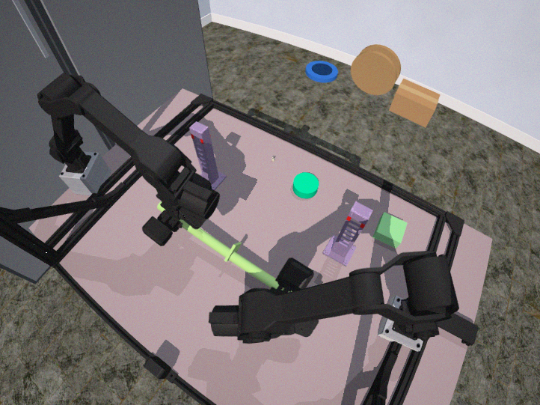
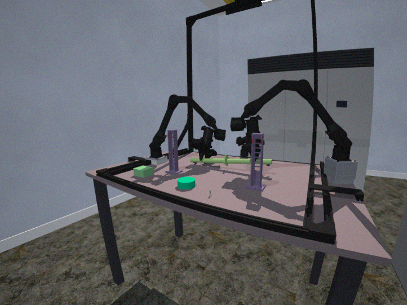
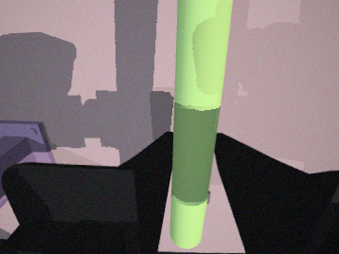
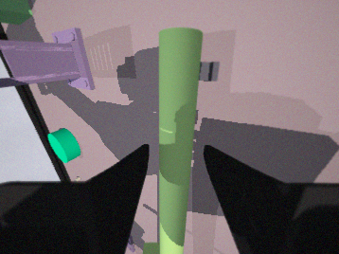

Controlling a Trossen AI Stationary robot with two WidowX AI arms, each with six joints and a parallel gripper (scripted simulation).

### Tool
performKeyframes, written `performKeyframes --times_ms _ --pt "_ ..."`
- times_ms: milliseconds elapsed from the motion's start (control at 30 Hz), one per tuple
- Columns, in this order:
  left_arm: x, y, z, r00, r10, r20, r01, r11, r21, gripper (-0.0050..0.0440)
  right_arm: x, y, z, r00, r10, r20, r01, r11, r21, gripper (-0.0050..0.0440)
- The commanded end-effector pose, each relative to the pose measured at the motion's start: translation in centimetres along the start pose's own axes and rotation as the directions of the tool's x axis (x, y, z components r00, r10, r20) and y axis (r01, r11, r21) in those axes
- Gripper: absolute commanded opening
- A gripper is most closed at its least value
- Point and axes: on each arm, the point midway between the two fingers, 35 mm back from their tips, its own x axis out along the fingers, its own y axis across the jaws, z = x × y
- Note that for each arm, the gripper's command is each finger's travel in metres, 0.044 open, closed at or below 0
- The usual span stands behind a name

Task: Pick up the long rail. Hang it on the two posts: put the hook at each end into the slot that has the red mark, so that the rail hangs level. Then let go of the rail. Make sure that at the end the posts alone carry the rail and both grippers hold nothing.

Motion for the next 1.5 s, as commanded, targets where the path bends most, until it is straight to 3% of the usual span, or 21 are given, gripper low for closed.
performKeyframes --times_ms 0,67,267,400,833,1200,1333,1467 --pt "0.0 0.0 0.0 1.0 0.007 -0.002 -0.007 1.0 -0.003 0.0 -0.2 0.2 0.2 1.0 0.001 0.007 -0.001 1.0 -0.001 0.0312" --pt "0.0 0.0 0.0 1.0 0.007 -0.002 -0.007 1.0 -0.003 0.0 -0.2 0.2 0.2 1.0 0.001 0.007 -0.001 1.0 -0.001 0.0312" --pt "0.0 0.0 0.0 1.0 0.007 -0.002 -0.007 1.0 -0.003 0.0 -0.2 0.2 0.2 1.0 0.001 0.007 -0.001 1.0 -0.001 0.044" --pt "0.0 0.0 0.0 1.0 0.007 -0.002 -0.007 1.0 -0.003 0.0 -0.5 0.2 0.2 1.0 0.0 0.007 0.0 1.0 -0.001 0.044" --pt "0.0 0.0 0.0 1.0 0.007 -0.002 -0.007 1.0 -0.003 0.0 -5.2 0.2 0.1 1.0 -0.002 0.012 0.002 1.0 -0.007 0.044" --pt "0.0 0.0 0.0 1.0 0.007 -0.002 -0.007 1.0 -0.003 0.0 -5.2 0.2 0.1 1.0 -0.002 0.012 0.002 1.0 -0.008 0.044" --pt "0.0 -0.1 0.0 1.0 0.007 -0.002 -0.007 1.0 -0.002 0.0 -5.0 0.3 0.1 0.999 -0.031 0.023 0.031 1.0 -0.003 0.0344" --pt "0.0 -0.2 0.0 1.0 0.008 -0.002 -0.008 1.0 0.001 0.0 -4.4 0.7 0.2 0.993 -0.111 0.05 0.111 0.994 0.01 0.0248"
